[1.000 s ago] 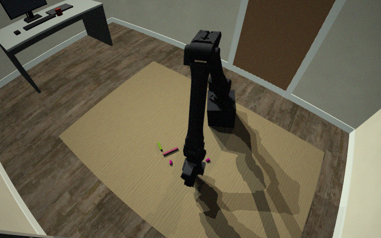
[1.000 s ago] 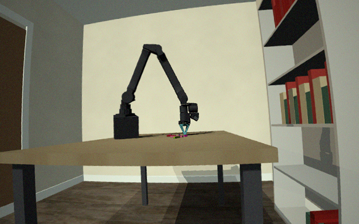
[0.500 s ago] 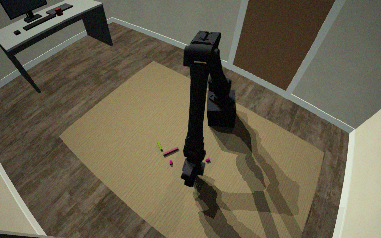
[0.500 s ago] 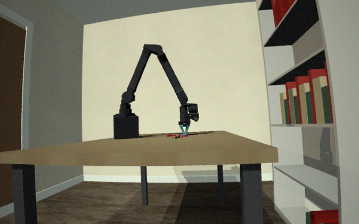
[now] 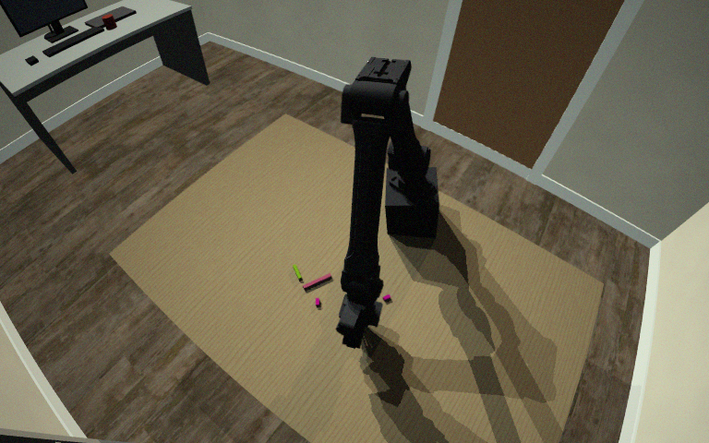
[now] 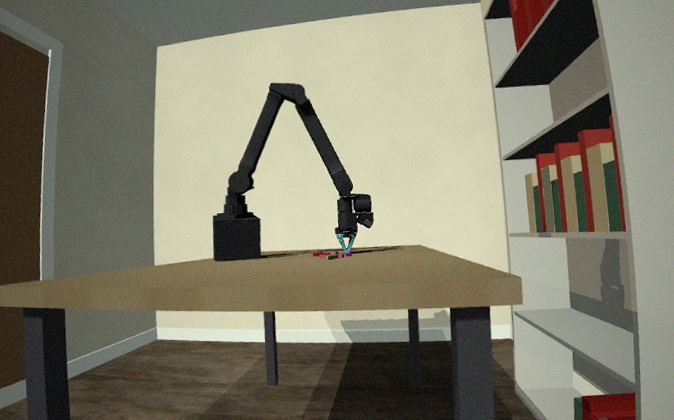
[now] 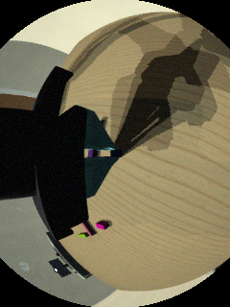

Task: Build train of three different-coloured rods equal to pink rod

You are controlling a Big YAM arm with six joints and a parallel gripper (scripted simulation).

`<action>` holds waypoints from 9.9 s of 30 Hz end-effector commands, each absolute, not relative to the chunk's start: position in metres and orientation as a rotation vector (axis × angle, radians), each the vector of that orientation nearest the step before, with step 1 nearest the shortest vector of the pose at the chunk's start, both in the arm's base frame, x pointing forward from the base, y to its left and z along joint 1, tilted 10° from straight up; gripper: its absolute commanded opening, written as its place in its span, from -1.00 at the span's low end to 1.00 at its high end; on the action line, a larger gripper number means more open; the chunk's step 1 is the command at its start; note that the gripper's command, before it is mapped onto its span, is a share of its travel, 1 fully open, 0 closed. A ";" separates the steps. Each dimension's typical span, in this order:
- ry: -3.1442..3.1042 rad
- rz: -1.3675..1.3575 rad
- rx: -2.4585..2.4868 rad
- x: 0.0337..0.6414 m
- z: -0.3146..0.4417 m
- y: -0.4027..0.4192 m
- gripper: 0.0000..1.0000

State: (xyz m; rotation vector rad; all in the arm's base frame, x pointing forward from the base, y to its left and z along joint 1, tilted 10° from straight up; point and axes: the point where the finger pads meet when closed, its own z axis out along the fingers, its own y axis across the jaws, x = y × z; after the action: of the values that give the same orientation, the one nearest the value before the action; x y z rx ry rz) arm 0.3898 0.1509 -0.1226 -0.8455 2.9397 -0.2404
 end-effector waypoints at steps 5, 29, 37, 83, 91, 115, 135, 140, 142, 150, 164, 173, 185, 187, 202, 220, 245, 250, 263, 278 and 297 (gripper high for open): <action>2.908 -0.226 -0.827 0.408 -0.116 0.153 -0.91; 2.908 -0.226 -0.826 0.408 -0.116 0.153 -0.61; 2.908 -0.226 -0.826 0.408 -0.116 0.153 -0.53; 2.889 -0.219 -0.836 0.395 -0.017 0.176 1.00; 2.890 -0.219 -0.836 0.395 -0.018 0.176 1.00; 2.981 -0.177 -0.250 0.338 -0.040 0.173 1.00; 2.959 -0.133 0.330 0.290 -0.057 0.167 1.00; 2.942 -0.124 0.446 0.280 -0.060 0.165 1.00; 2.923 -0.097 0.453 0.294 -0.054 0.173 -0.53; 2.944 -0.129 0.454 0.287 -0.059 0.167 -0.53; 2.944 -0.129 0.451 0.287 -0.059 0.167 -0.53; 2.944 -0.129 0.451 0.287 -0.059 0.167 -0.53; 2.950 -0.139 0.456 0.286 -0.067 0.165 -0.53; 2.951 -0.142 0.459 0.285 -0.069 0.164 -0.53; 2.964 -0.163 0.456 0.281 -0.087 0.153 -0.53; 2.963 -0.161 0.453 0.283 -0.111 0.151 -0.53; 2.961 -0.158 0.456 0.285 -0.118 0.151 -0.53; 2.961 -0.158 0.456 0.285 -0.118 0.151 -0.53; 2.961 -0.158 0.456 0.285 -0.118 0.151 -0.53; 2.961 -0.158 0.457 0.285 -0.118 0.151 -0.53; 2.946 -0.131 0.445 0.281 -0.113 0.160 -0.53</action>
State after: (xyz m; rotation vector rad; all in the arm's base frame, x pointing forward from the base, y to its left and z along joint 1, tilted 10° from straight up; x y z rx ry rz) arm 0.2758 0.1506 -0.1207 0.4537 2.9723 -0.1679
